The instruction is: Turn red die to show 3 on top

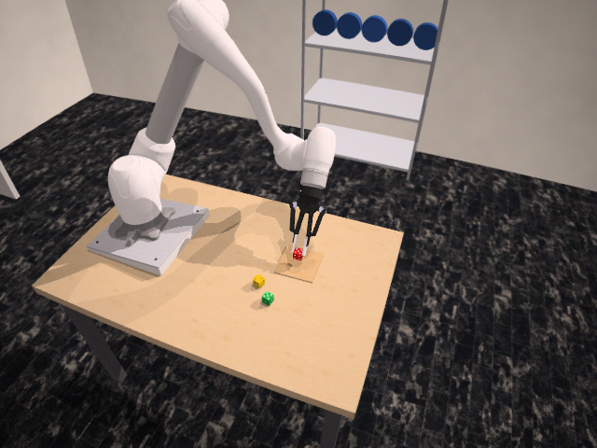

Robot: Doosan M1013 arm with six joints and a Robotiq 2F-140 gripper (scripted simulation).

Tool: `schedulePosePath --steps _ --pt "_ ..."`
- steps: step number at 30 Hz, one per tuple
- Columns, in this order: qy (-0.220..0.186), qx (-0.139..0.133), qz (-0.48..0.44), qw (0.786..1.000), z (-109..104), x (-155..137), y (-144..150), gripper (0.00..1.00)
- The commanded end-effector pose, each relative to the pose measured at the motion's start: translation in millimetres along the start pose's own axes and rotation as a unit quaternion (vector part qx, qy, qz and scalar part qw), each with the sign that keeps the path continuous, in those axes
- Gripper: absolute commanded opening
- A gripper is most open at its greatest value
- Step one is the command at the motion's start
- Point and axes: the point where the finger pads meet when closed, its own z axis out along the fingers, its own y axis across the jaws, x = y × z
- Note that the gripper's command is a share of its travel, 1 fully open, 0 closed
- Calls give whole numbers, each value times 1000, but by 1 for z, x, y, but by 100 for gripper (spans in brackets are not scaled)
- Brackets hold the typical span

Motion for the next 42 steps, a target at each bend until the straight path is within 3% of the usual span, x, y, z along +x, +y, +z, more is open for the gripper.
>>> schedulePosePath --steps 1,9,42 --pt "-1 0 0 1000 -15 14 -1 16" --pt "-1 0 0 1000 -28 27 -1 16" --pt "-1 0 0 1000 -28 28 -1 16"
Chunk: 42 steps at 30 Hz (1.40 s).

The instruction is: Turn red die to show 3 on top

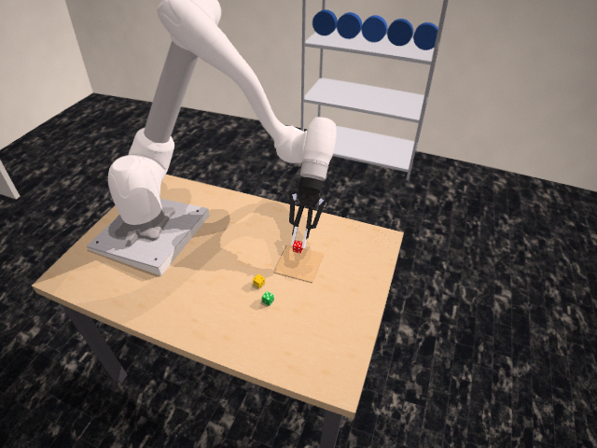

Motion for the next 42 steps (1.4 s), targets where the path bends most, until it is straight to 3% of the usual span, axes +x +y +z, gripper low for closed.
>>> schedulePosePath --steps 1,15,18,20,26,31,35,37,42 --pt "-2 0 1 1000 -3 2 -3 16" --pt "-10 -1 0 1000 -2 2 -2 16" --pt "-46 -5 -1 999 -1 3 -1 16" --pt "-46 -5 -1 999 -1 3 -1 16" --pt "-130 0 0 992 -2 6 -2 16" --pt "-135 0 0 991 -2 9 -2 16" --pt "-176 -5 -2 984 0 9 0 16" --pt "-176 -5 -2 984 0 9 0 16" --pt "-250 -2 0 968 0 12 -2 16"
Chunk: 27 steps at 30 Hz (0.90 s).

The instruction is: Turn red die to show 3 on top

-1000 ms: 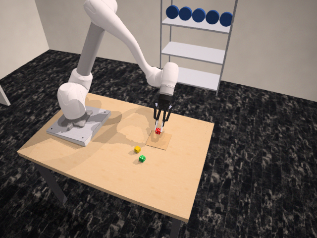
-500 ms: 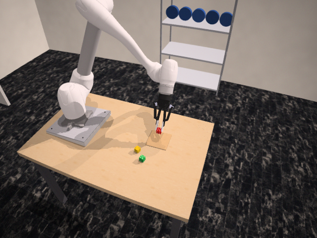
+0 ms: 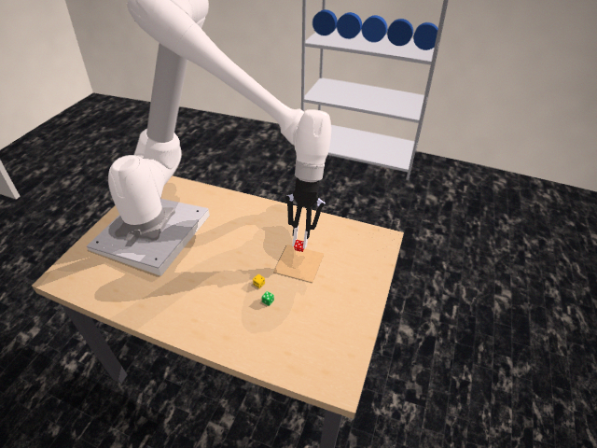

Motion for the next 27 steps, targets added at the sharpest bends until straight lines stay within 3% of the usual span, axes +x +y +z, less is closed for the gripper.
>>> schedulePosePath --steps 1,7,10,12,18,23,27 --pt "-57 1 -3 998 0 2 2 16" --pt "-68 0 -4 998 0 6 3 16" --pt "-103 -5 -4 995 2 6 5 16" --pt "-103 -5 -4 995 2 6 5 16" --pt "-187 0 -4 982 1 9 2 16" --pt "-192 0 -3 981 2 13 2 16" --pt "-231 -6 -4 973 4 13 4 16"
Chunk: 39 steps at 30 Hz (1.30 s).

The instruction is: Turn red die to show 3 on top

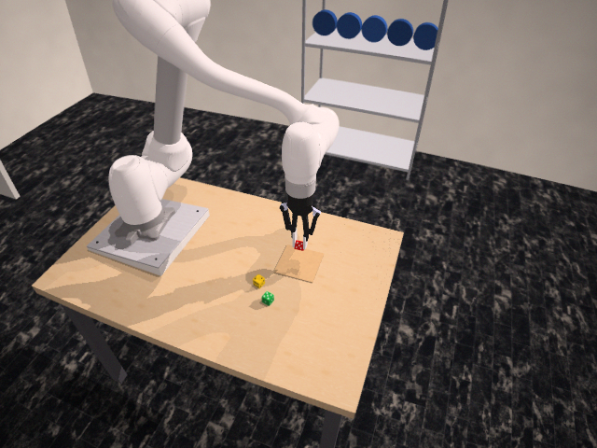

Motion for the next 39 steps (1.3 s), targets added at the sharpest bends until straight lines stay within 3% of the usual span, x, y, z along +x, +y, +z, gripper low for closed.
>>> schedulePosePath --steps 1,8,13,17,19,24,31,34,36,39 --pt "-35 -7 -2 999 3 2 6 16" --pt "-120 -2 -2 993 2 4 3 16" --pt "-126 -1 -2 992 2 7 3 16" --pt "-165 -7 -2 986 4 8 5 16" --pt "-165 -7 -2 986 4 8 5 16" --pt "-240 -3 -2 971 4 10 4 16" --pt "-259 -3 -2 966 5 14 4 16" --pt "-292 -6 -2 956 7 14 5 16" --pt "-292 -6 -2 956 7 14 5 16" --pt "-340 -6 -2 940 8 15 5 16"
